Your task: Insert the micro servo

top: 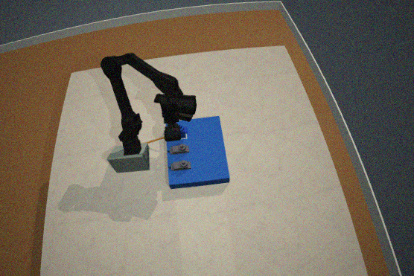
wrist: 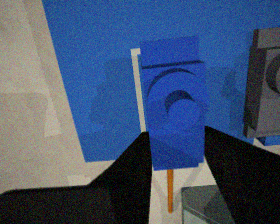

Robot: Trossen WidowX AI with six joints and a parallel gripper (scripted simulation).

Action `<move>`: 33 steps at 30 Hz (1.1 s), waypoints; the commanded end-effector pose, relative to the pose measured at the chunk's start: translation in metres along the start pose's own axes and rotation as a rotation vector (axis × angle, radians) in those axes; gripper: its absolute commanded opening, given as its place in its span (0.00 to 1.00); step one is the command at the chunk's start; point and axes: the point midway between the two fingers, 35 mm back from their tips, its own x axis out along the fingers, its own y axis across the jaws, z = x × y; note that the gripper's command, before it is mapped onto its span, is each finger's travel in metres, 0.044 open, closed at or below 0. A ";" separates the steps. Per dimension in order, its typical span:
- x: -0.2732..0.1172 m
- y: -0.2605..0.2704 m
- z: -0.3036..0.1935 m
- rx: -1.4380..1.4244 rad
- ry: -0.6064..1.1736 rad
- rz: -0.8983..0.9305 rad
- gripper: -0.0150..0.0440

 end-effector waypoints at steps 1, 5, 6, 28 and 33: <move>0.003 0.001 0.000 0.004 -0.004 0.006 0.25; 0.007 0.001 0.000 0.004 -0.004 0.006 0.25; 0.008 0.001 0.000 0.004 -0.004 0.006 0.25; 0.030 0.001 0.000 0.004 -0.005 0.007 0.25; 0.029 0.000 -0.001 0.004 -0.005 0.007 0.43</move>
